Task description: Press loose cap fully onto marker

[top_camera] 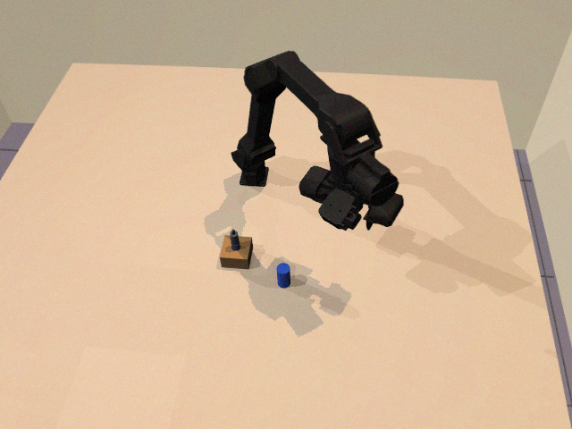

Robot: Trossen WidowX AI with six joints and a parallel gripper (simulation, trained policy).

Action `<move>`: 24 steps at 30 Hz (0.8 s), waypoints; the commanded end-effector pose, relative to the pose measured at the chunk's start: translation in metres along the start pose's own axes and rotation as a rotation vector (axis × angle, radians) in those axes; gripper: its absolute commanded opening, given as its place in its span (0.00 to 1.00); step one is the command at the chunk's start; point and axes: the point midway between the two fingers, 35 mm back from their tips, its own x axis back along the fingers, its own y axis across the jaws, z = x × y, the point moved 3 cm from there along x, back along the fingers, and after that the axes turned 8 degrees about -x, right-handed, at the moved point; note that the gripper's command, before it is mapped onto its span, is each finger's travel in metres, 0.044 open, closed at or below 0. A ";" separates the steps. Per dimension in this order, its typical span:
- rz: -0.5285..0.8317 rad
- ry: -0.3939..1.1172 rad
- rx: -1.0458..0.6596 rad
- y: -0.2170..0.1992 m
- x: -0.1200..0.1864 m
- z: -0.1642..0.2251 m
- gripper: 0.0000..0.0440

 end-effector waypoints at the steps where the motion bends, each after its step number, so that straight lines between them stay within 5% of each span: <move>1: 0.019 -0.010 -0.017 -0.004 -0.003 -0.014 0.73; 24: 0.090 -0.056 -0.106 -0.027 -0.016 -0.085 0.72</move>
